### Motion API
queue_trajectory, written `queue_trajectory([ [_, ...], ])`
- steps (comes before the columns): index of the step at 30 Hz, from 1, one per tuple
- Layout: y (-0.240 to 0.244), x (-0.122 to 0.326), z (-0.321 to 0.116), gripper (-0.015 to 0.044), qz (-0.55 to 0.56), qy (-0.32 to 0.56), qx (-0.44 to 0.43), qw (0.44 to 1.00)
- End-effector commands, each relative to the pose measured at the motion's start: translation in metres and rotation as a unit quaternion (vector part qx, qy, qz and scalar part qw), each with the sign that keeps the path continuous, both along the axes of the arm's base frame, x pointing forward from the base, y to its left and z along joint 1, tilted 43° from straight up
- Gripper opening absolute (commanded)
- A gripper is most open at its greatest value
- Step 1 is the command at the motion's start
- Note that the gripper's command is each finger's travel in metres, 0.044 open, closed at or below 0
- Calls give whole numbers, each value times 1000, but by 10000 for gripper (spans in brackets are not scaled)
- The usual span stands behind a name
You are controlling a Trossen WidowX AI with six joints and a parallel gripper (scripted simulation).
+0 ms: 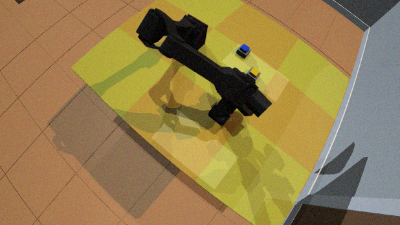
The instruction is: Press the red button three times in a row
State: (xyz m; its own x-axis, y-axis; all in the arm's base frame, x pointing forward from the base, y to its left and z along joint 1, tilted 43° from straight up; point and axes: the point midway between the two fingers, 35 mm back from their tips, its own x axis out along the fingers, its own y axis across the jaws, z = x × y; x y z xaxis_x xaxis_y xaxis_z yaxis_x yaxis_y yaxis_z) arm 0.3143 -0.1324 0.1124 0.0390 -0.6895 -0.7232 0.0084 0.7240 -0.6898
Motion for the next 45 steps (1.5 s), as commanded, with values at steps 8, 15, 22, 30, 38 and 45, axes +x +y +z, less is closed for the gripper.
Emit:
queue_trajectory([
  [8, -1, -1, -3, 20, 0, 3, 3, 1000],
  [15, -1, -1, -3, 20, 0, 3, 3, 1000],
  [22, 19, -2, 19, 20, 0, 3, 3, 1000],
  [30, 58, 14, -1, 151, 17, 4, 21, 1000],
  [38, 179, 26, -71, 361, 42, 14, 56, 997],
  [45, 278, -13, -135, 400, 21, 17, 51, 998],
])
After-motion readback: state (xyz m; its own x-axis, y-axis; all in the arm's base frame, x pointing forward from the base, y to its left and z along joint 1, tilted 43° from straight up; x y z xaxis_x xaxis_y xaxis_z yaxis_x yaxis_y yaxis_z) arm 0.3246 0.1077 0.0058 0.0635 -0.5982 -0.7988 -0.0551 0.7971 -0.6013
